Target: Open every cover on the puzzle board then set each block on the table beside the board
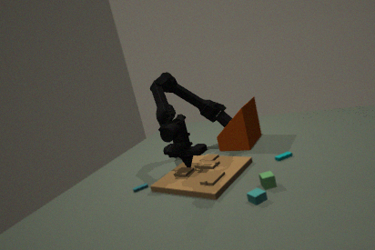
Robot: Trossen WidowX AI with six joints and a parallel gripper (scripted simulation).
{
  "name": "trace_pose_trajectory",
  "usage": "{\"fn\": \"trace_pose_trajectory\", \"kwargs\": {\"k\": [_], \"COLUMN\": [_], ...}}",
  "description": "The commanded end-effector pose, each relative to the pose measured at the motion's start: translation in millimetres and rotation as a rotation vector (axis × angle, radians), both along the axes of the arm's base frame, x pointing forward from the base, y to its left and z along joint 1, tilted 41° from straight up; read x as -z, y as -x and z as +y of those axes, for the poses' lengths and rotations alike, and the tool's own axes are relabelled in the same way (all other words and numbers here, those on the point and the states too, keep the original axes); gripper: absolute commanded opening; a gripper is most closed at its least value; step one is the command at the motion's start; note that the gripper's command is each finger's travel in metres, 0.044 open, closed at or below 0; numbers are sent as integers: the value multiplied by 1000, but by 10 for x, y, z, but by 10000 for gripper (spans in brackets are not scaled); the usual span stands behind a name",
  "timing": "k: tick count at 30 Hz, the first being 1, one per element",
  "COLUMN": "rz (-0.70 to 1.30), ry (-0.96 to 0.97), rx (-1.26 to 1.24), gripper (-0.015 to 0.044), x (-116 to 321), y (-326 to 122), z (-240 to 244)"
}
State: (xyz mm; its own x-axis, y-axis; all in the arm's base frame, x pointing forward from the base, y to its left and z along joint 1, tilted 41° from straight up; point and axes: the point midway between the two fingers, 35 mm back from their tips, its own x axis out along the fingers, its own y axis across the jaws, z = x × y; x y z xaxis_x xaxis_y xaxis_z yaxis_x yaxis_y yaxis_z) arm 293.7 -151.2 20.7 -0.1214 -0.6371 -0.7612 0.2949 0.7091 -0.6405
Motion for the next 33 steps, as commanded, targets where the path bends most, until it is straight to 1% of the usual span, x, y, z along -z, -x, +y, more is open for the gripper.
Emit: {"fn": "trace_pose_trajectory", "kwargs": {"k": [1,33], "rz": [-2,-4], "ry": [6,7], "rx": [-5,-5], "gripper": [0,0], "x": [-25,-67], "y": [-57,-363], "z": [-20,-115]}}
